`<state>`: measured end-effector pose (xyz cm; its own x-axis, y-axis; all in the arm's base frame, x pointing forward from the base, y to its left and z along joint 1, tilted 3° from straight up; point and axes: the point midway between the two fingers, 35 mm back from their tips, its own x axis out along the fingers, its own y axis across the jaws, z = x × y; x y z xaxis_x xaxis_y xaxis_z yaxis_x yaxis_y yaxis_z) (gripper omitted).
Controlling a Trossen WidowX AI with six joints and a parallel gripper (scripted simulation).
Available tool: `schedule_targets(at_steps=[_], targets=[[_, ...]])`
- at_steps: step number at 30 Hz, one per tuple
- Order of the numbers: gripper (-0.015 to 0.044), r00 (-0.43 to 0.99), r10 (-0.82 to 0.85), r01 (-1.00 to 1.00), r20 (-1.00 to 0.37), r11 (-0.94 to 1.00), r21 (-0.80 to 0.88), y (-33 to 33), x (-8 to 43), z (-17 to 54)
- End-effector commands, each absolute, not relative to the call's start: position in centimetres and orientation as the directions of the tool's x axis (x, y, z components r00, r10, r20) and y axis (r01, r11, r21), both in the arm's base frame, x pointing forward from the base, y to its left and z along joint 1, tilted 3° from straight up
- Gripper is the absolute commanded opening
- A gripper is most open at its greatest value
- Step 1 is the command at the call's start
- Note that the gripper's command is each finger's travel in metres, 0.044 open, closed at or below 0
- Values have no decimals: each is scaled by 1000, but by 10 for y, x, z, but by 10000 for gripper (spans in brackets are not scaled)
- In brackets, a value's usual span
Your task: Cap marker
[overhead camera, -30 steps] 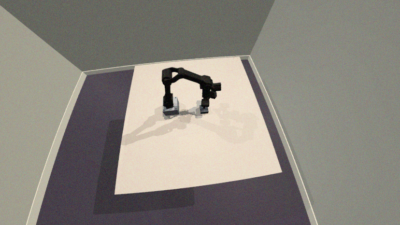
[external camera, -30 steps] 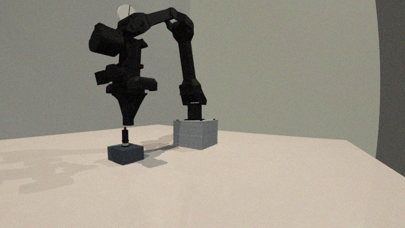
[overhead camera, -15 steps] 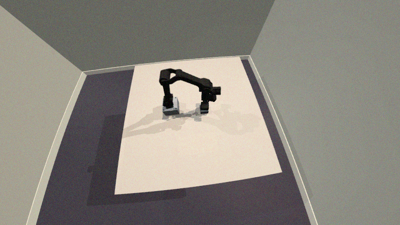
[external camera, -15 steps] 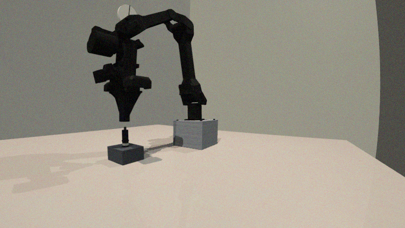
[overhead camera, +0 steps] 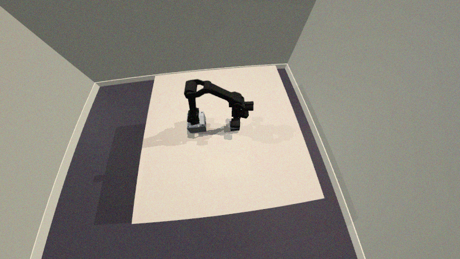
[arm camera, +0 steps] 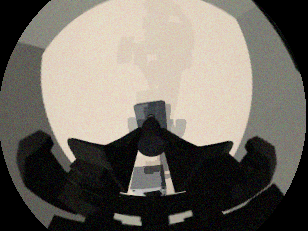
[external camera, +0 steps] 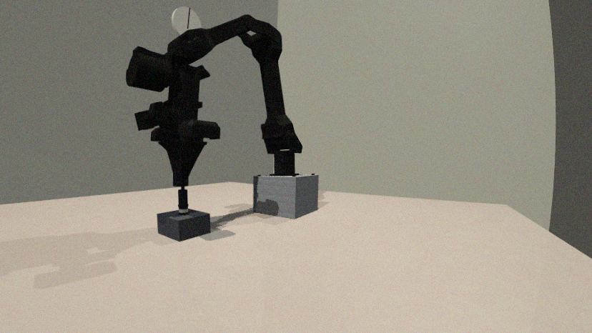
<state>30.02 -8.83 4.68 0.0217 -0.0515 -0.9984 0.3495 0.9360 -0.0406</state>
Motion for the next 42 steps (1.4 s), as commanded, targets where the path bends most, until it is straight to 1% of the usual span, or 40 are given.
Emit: schedule_targets(at_steps=[1,24,42], targets=[[0,5,-50,345,-999,938,-45,-88,298,36],[0,5,-50,345,-999,938,-45,-90,297,1],[0,5,-50,345,-999,938,-45,-92,301,-15]])
